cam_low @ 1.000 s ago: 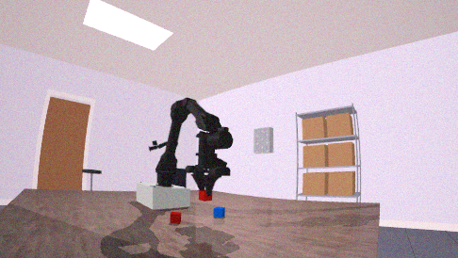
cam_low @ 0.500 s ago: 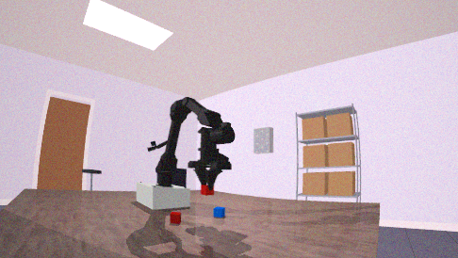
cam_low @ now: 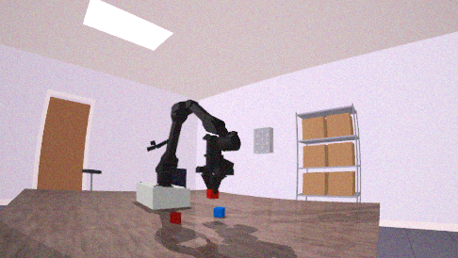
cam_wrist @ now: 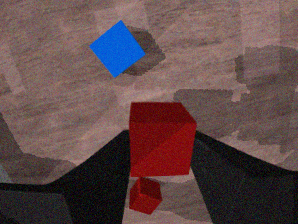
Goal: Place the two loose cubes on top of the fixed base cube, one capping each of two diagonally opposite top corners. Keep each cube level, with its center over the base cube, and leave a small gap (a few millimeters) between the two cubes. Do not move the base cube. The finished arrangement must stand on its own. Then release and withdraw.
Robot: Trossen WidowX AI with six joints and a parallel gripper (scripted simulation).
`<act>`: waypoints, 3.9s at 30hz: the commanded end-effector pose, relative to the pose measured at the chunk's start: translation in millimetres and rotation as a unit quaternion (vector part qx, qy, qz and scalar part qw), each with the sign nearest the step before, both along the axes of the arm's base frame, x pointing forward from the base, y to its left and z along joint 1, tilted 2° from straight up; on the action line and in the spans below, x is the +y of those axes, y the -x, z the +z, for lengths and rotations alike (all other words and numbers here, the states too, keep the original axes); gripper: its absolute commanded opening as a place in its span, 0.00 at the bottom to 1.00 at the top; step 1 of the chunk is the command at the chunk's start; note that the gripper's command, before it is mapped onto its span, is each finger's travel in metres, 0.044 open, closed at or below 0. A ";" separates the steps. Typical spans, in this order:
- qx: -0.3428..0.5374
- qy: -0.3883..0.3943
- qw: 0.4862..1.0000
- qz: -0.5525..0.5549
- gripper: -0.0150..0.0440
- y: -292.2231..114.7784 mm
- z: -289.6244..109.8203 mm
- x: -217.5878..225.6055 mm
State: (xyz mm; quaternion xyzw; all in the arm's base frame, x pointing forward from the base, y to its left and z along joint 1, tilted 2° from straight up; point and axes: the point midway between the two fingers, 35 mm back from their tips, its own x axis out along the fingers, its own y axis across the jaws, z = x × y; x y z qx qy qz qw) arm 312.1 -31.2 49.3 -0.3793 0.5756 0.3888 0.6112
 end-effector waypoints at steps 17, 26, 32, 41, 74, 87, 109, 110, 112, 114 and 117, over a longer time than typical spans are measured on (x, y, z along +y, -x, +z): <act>0.004 -0.002 0.998 -0.066 0.43 16.7 -18.2 41.7; 0.004 -0.002 0.998 -0.066 0.43 16.4 -22.1 41.8; 0.004 -0.003 0.998 -0.067 0.43 15.6 -38.3 42.3; 0.004 -0.003 0.998 -0.068 0.43 15.6 -44.9 42.5; 0.004 -0.004 0.998 -0.066 0.60 15.8 -34.7 41.7; 0.003 -0.004 0.998 -0.069 0.65 15.6 -17.5 39.7; 0.010 0.000 0.973 -0.233 0.70 59.6 17.6 -127.8; 0.010 0.000 0.972 -0.236 0.70 61.9 18.5 -131.3; 0.010 0.000 0.971 -0.238 0.70 62.6 18.8 -132.5; 0.010 0.000 0.971 -0.238 0.70 61.9 12.0 -132.7; 0.010 0.000 0.971 -0.238 0.70 60.2 -18.3 -132.5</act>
